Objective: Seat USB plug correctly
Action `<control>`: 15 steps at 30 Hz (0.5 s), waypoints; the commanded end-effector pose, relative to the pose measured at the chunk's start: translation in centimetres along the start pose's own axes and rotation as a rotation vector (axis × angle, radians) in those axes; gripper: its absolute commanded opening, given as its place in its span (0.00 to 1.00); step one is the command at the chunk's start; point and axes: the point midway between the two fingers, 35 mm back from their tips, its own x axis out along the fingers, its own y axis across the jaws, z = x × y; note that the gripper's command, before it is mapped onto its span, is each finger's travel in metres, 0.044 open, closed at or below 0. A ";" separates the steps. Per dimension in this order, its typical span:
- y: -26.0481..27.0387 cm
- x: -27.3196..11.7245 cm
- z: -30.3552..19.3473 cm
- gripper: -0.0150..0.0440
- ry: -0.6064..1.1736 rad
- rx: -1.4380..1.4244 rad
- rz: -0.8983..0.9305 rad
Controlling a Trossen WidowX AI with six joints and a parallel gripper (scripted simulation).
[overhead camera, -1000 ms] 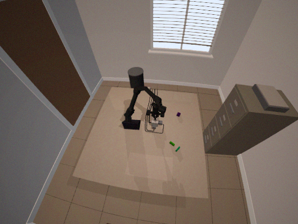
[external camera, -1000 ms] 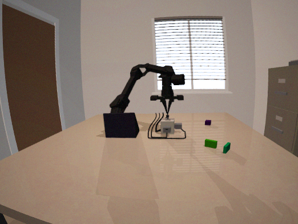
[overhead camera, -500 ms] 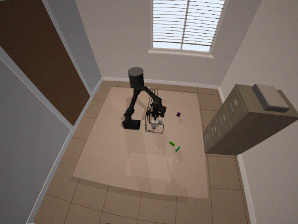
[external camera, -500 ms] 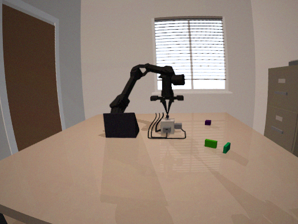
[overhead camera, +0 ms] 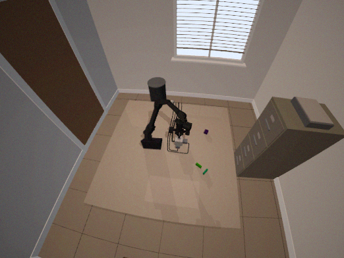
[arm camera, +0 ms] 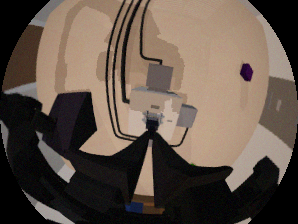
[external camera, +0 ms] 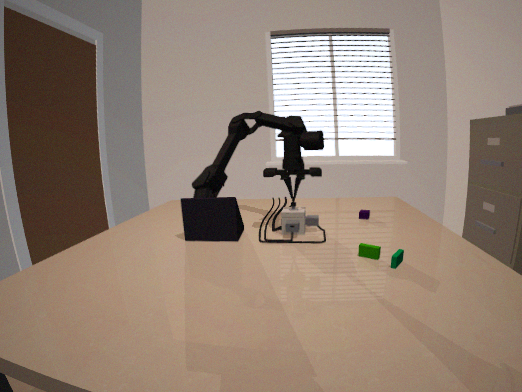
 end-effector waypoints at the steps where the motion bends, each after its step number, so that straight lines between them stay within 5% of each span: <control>1: 0.0 0.0 0.0 0.25 0.000 0.003 -0.003; 15: 0.0 0.2 0.0 0.25 -0.001 0.003 -0.003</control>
